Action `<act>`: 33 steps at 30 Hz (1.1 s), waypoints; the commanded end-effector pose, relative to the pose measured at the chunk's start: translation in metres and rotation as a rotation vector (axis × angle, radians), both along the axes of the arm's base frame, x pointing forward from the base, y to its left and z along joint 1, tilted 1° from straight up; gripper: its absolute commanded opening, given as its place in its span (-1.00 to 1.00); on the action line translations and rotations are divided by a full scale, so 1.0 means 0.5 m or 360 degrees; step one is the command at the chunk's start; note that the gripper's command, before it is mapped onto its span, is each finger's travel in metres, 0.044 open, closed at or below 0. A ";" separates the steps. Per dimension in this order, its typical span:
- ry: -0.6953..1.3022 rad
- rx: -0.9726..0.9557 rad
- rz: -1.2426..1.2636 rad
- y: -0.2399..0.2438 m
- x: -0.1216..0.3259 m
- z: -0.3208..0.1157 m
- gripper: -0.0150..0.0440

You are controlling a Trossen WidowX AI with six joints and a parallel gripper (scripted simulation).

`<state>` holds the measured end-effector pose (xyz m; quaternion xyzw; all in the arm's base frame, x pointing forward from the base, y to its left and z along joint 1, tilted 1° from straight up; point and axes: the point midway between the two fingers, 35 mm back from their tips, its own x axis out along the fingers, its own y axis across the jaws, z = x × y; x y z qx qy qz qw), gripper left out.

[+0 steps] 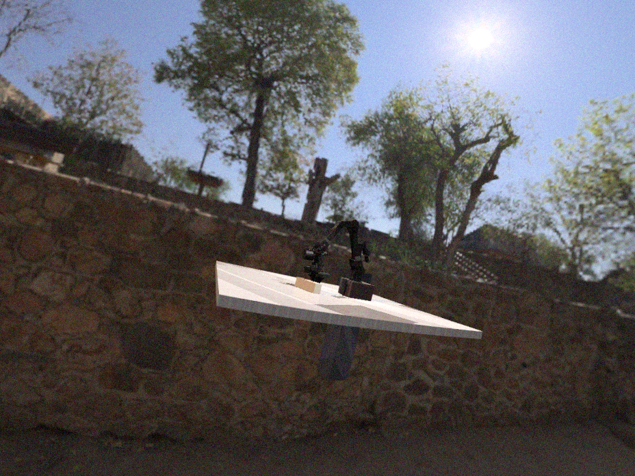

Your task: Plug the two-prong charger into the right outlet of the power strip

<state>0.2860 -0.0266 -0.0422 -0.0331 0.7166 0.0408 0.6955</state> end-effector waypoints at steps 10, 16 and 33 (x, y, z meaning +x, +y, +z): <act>0.0000 0.0004 -0.0008 0.002 0.006 0.001 -0.49; 0.0000 0.0004 -0.0008 0.002 0.008 0.001 -0.49; 0.0000 0.0004 -0.0008 0.003 0.016 0.002 -0.49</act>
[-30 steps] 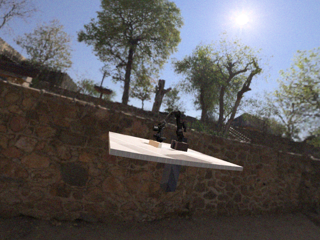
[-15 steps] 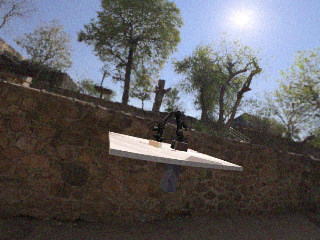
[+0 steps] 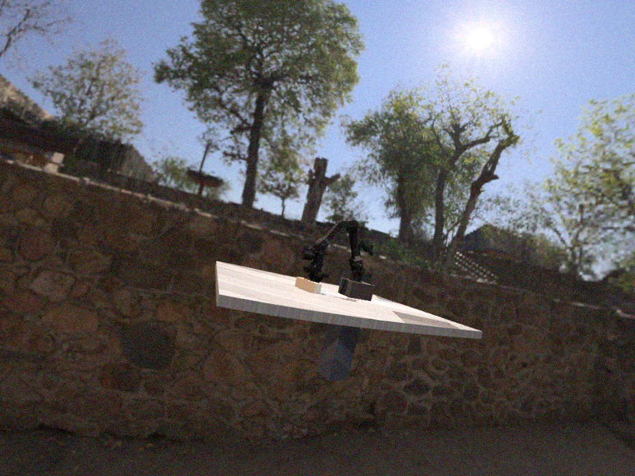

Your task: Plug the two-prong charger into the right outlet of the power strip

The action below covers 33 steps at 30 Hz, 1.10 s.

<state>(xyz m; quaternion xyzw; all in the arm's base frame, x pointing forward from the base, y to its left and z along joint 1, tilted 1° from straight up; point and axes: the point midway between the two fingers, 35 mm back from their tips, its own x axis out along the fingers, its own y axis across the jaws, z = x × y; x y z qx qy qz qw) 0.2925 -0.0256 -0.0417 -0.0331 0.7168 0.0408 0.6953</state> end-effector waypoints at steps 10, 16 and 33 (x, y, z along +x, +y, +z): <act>-0.0002 0.0004 -0.0008 0.001 0.005 0.001 -0.49; -0.0002 0.0004 -0.0008 0.001 0.005 0.001 -0.49; -0.0002 0.0004 -0.0008 0.002 0.007 0.000 -0.49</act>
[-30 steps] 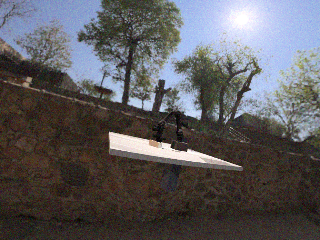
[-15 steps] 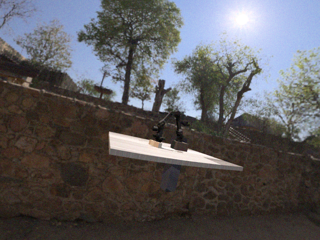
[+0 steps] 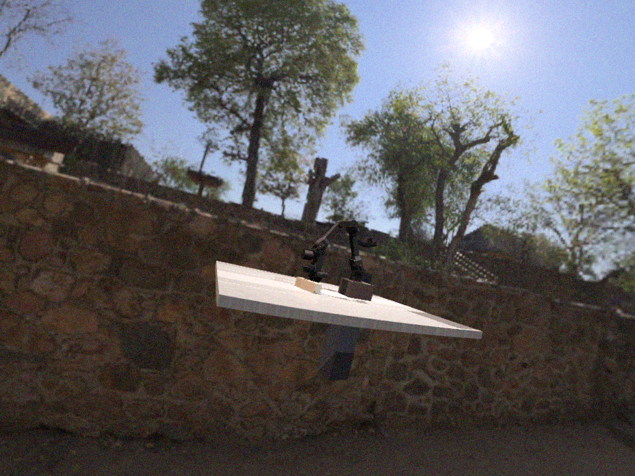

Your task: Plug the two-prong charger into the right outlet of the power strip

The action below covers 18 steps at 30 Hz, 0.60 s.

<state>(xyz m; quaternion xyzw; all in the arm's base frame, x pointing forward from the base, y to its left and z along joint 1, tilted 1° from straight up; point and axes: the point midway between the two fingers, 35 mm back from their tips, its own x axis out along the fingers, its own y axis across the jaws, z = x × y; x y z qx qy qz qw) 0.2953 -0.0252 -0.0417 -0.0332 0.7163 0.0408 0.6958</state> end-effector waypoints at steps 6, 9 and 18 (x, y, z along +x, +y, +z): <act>0.0001 0.0004 -0.0008 0.001 0.003 0.001 -0.49; 0.0001 0.0004 -0.0008 0.001 0.003 0.001 -0.49; 0.0000 0.0004 -0.0008 0.002 0.009 0.001 -0.49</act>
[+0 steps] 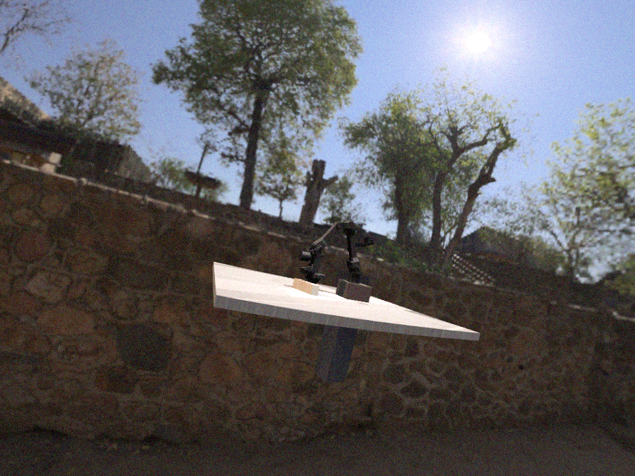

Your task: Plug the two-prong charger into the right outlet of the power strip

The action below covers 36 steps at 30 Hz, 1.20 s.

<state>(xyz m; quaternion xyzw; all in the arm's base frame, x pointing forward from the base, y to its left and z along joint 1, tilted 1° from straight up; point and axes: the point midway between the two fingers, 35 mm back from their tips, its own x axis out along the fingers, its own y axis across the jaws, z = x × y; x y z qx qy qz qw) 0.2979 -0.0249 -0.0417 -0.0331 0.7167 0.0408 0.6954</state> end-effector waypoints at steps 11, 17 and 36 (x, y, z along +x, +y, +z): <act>-0.0002 0.0004 -0.0008 0.001 0.010 0.001 -0.49; -0.0003 0.0004 -0.0008 0.002 0.014 0.002 -0.49; -0.0003 0.0004 -0.0008 0.003 0.024 0.003 -0.49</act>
